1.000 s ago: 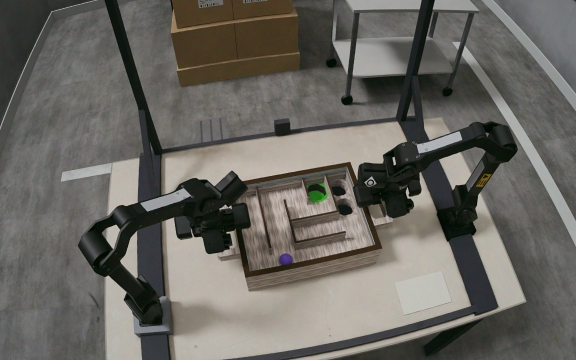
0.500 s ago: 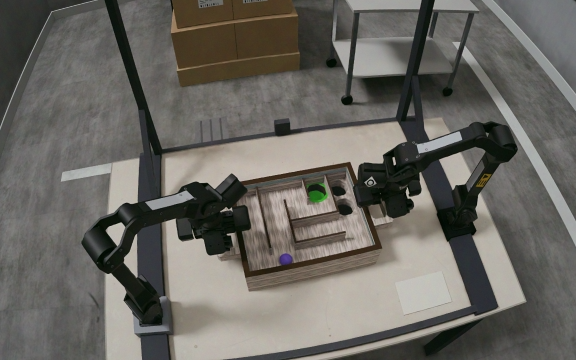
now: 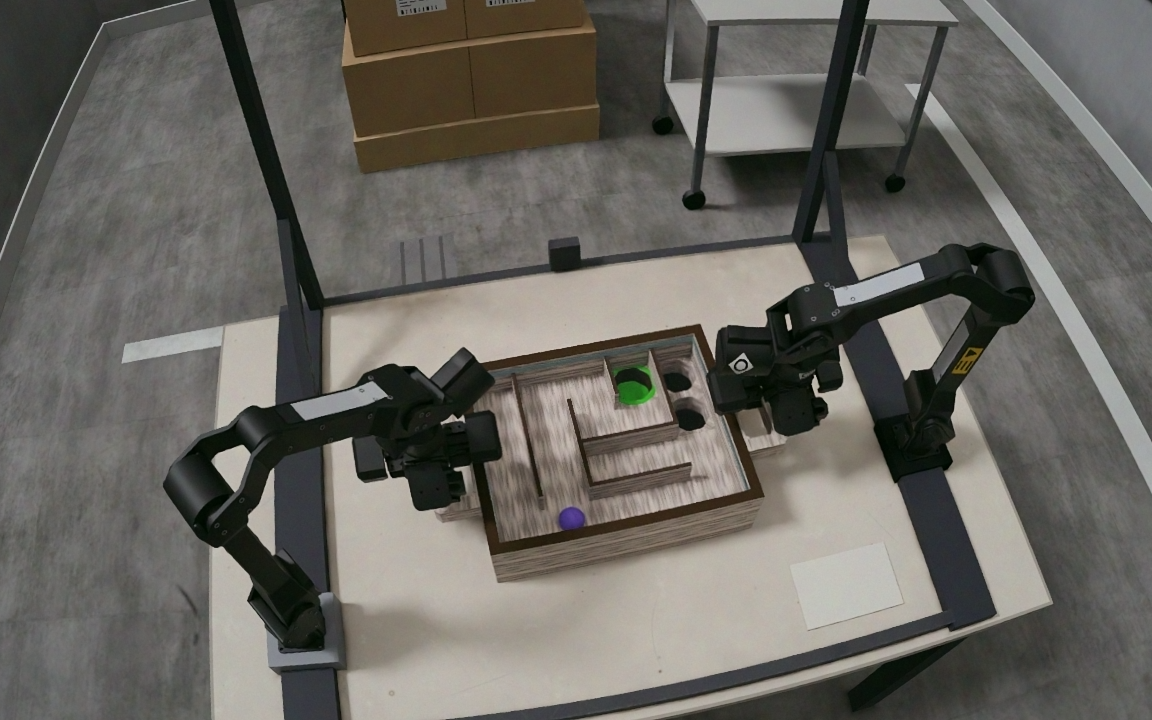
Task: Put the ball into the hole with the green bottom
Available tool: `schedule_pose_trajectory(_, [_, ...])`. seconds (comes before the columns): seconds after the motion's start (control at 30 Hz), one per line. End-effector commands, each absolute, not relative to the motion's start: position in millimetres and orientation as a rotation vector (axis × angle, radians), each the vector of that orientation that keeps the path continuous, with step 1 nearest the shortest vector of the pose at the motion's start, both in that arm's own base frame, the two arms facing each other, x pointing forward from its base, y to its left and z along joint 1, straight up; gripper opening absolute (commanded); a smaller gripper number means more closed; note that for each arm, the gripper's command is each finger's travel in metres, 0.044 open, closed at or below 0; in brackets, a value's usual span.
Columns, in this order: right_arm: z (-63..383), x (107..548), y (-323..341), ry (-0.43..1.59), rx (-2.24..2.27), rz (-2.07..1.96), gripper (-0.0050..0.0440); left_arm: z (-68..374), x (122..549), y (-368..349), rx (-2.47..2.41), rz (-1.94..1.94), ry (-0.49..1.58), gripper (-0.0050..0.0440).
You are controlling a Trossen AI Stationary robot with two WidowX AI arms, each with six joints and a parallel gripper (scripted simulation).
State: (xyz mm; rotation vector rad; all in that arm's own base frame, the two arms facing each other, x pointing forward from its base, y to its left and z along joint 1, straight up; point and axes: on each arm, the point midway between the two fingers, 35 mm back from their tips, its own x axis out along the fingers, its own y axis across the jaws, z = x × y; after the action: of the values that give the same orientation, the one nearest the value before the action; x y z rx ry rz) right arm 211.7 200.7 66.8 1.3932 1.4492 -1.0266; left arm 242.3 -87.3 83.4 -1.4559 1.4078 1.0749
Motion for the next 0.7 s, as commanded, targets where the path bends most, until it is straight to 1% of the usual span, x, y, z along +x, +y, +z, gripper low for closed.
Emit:
schedule_pose_trajectory(0.0, [66.7, 210.5, 200.8, 1.448, 1.392, -1.027, 0.0175, 91.9, 247.9, -88.1, -1.466, 1.043, 1.389, 0.0175])
schedule_pose_trajectory(0.67, [67.9, 210.2, 200.5, 1.447, 1.393, -1.025, 0.0175, 90.9, 247.9, -88.0, -1.464, 1.047, 1.393, 0.0175])
